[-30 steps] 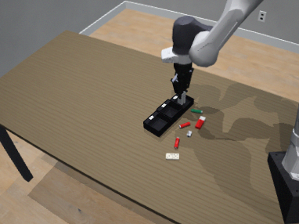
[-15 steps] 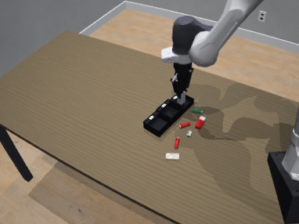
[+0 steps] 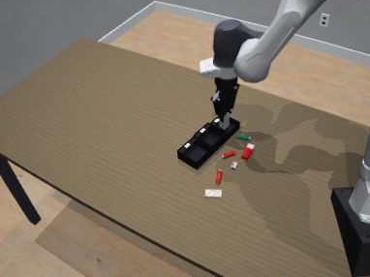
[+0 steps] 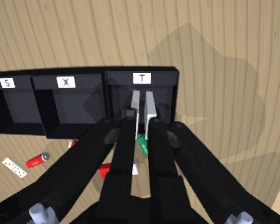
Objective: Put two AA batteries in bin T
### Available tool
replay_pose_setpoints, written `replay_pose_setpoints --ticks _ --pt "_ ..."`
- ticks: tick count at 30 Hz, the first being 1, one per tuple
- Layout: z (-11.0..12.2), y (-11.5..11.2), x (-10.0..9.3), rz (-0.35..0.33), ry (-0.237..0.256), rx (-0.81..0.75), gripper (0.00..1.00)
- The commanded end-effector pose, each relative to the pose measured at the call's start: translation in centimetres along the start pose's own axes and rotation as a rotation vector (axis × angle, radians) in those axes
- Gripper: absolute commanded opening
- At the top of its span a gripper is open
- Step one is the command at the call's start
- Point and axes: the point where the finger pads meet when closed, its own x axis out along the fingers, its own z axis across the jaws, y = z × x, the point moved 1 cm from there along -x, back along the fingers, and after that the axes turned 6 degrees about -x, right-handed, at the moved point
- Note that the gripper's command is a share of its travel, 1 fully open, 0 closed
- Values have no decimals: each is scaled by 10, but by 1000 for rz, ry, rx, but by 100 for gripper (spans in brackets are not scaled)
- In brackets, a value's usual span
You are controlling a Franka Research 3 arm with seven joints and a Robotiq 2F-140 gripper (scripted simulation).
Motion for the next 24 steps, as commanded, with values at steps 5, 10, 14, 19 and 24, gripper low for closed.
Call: replay_pose_setpoints --ticks 5,10,14,19,24 --pt "1 1 1 3 -1 4 5" --pt "1 1 1 3 -1 4 5" --pt "1 1 1 3 -1 4 5" --pt "1 1 1 3 -1 4 5" --pt "1 1 -3 3 -1 4 5"
